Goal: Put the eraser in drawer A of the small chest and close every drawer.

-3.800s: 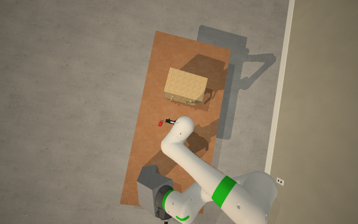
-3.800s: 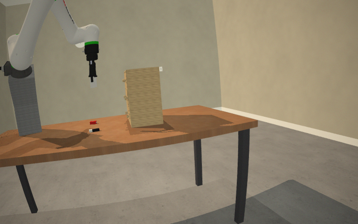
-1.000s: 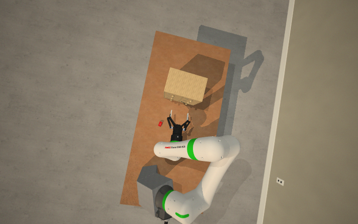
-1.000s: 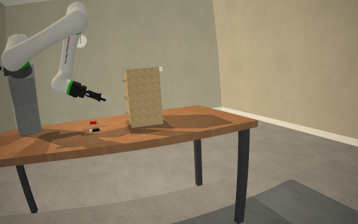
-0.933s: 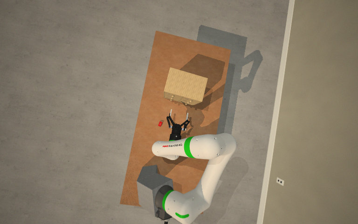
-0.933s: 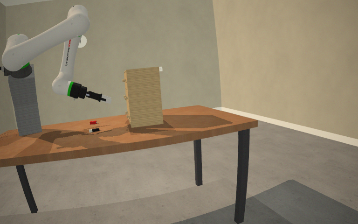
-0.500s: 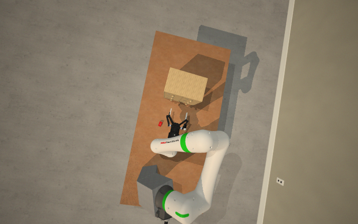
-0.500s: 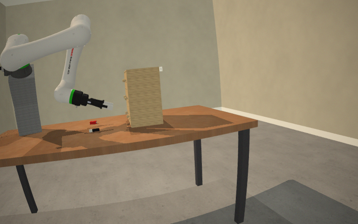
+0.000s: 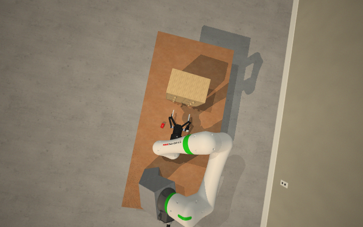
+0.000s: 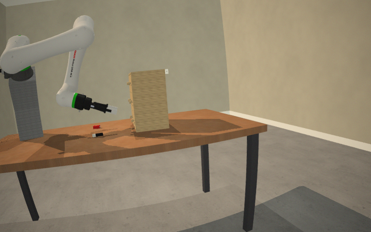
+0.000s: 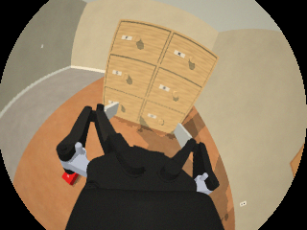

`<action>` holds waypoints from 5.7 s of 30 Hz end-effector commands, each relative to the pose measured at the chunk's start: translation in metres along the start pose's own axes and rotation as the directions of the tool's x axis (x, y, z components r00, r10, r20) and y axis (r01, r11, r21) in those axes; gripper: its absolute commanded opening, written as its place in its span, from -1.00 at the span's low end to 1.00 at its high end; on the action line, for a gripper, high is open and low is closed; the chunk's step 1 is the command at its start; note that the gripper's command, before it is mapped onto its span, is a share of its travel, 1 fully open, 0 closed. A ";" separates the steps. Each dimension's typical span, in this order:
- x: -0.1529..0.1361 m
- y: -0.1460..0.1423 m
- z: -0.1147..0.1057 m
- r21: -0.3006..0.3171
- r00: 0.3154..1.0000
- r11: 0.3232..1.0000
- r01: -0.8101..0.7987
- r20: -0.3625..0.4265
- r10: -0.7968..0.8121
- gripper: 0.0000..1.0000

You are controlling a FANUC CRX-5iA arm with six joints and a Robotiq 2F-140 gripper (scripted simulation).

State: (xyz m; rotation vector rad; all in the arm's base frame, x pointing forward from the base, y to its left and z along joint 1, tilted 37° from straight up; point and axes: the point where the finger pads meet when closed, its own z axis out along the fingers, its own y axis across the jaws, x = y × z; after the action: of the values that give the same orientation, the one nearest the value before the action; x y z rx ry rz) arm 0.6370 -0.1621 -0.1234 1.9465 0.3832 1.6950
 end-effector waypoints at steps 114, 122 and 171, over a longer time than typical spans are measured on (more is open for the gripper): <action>0.042 -0.165 -0.149 0.329 0.446 0.840 -0.431 0.887 -0.119 1.00; 0.062 -0.085 -0.151 0.220 0.353 0.934 -0.281 0.929 -0.112 1.00; 0.101 -0.003 -0.146 0.011 0.347 1.000 -0.009 0.938 -0.007 1.00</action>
State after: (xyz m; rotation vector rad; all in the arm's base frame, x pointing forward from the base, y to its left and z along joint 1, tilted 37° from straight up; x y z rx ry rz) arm 0.5120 -0.0768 -0.0303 2.5339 -0.0805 0.2719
